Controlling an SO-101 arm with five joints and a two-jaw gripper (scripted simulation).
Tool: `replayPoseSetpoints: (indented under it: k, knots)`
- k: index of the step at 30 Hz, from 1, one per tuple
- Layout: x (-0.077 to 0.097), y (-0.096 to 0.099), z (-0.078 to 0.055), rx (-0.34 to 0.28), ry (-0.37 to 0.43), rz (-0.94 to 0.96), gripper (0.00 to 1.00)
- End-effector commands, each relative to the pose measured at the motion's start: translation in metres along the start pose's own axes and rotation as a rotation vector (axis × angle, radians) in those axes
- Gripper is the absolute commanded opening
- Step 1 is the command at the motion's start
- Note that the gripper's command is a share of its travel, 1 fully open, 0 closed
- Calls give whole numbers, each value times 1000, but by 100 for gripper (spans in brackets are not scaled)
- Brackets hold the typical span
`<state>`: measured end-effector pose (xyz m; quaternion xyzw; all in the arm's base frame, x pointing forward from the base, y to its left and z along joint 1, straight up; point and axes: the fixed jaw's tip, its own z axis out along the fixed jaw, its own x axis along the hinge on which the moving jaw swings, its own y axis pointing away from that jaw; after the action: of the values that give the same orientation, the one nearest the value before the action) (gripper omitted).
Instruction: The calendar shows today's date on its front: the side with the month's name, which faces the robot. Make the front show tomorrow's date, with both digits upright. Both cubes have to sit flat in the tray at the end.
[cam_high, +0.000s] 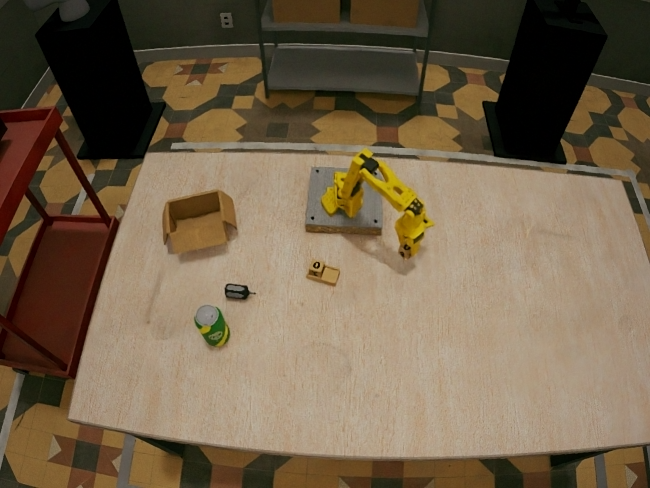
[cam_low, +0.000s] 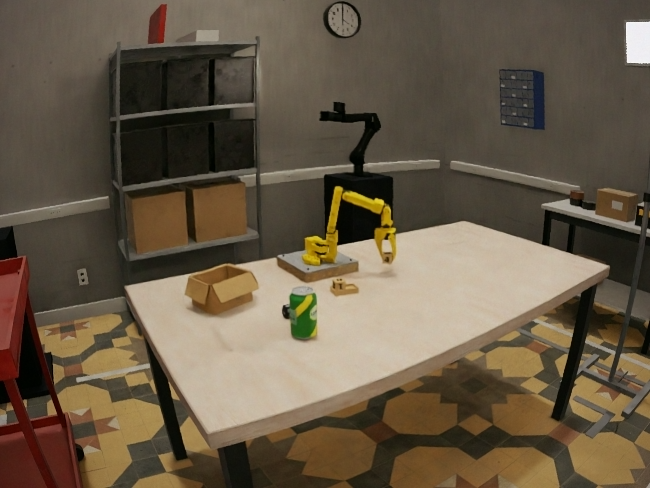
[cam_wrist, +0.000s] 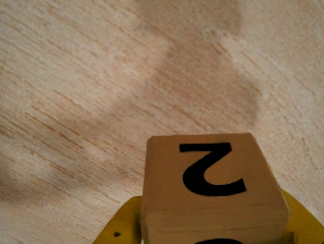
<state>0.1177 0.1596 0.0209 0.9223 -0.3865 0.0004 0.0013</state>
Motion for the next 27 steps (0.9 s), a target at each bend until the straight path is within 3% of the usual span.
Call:
replayPoseSetpoints:
  k: [1, 27]
  knots:
    - [-2, -2, 1, 10, -3, -17, 0]
    - [-2, -2, 12, 10, -3, -17, 0]
